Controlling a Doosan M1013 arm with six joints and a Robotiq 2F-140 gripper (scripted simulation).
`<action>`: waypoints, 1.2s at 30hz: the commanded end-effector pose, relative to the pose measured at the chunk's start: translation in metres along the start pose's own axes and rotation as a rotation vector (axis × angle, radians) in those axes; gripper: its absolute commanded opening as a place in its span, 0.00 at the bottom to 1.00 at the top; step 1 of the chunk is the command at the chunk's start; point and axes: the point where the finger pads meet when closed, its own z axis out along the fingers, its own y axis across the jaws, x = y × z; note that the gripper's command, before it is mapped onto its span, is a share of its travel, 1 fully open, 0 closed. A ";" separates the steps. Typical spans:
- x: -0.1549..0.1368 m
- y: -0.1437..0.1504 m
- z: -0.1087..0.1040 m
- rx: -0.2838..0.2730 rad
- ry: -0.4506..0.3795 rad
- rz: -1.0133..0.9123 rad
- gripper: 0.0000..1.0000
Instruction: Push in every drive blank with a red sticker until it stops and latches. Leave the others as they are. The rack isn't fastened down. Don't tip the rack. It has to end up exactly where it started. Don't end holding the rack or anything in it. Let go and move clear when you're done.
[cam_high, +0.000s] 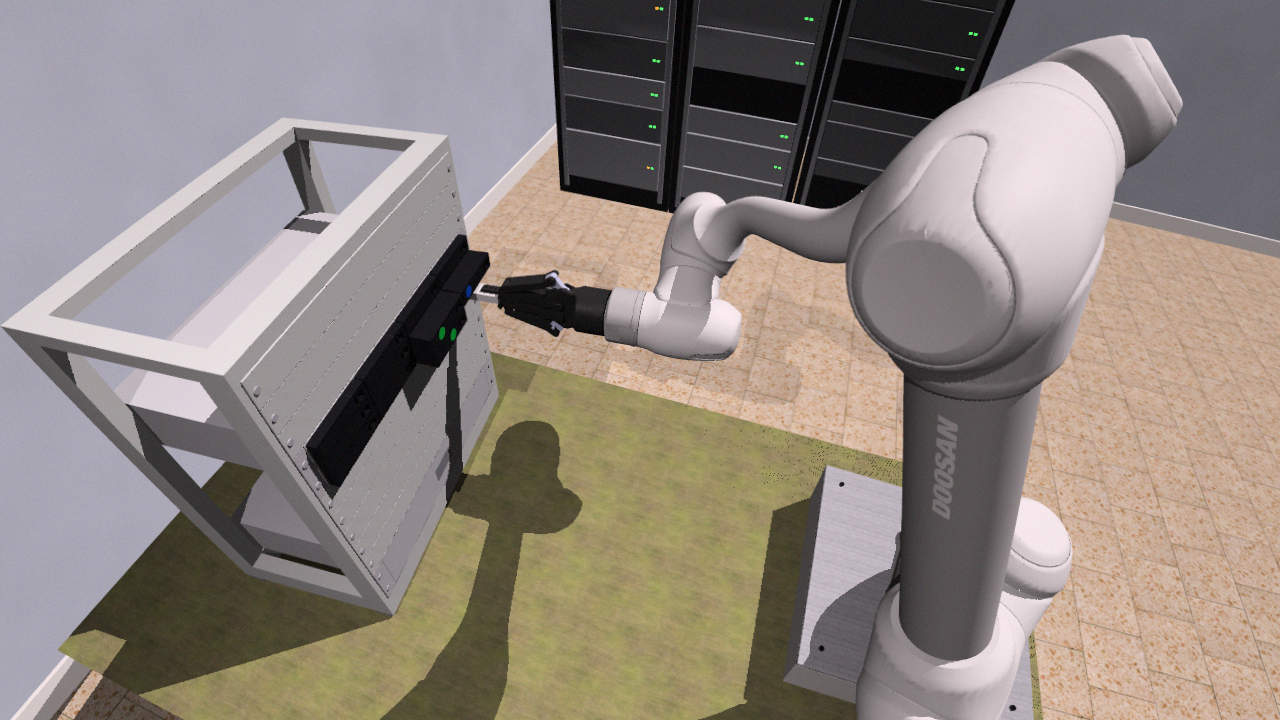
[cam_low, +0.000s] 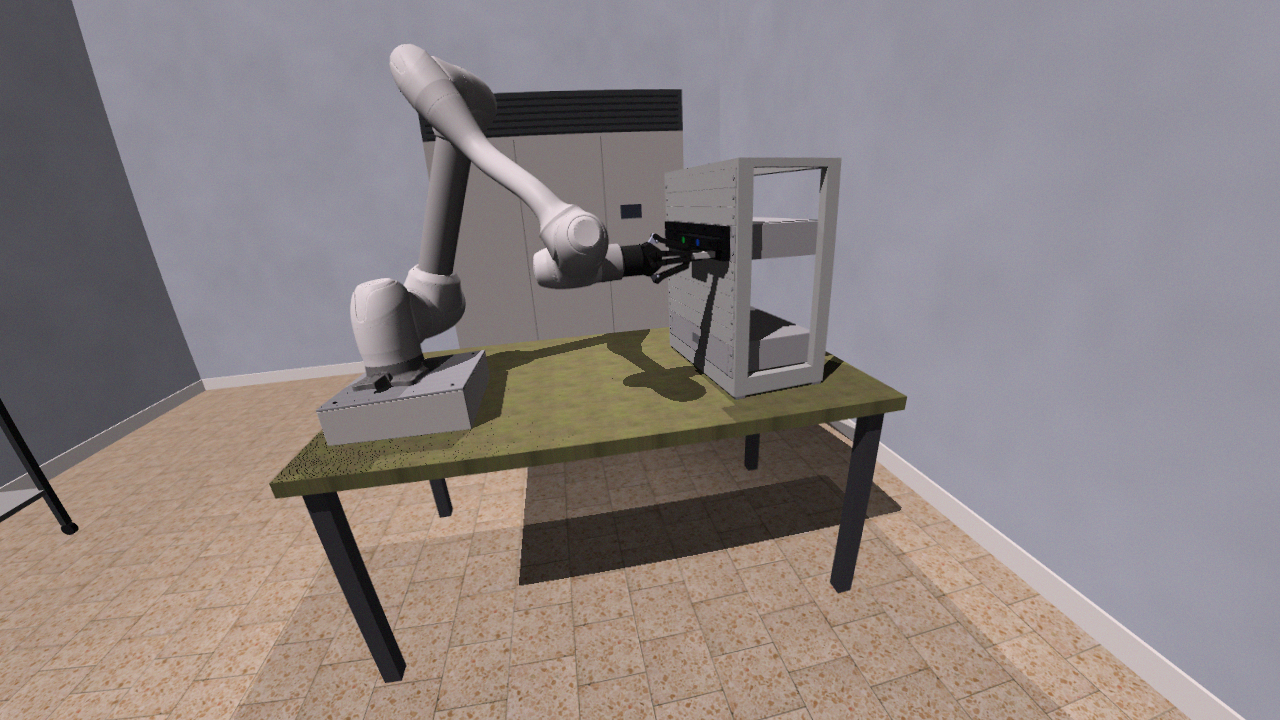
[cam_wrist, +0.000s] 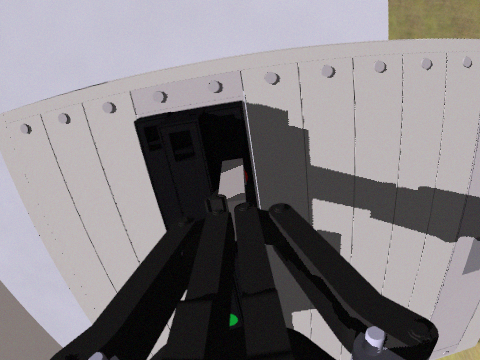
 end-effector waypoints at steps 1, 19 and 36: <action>0.000 0.000 0.001 0.000 0.000 0.000 0.00; 0.000 0.000 0.004 0.000 0.000 0.000 0.00; 0.000 0.000 0.006 0.000 0.000 0.000 0.00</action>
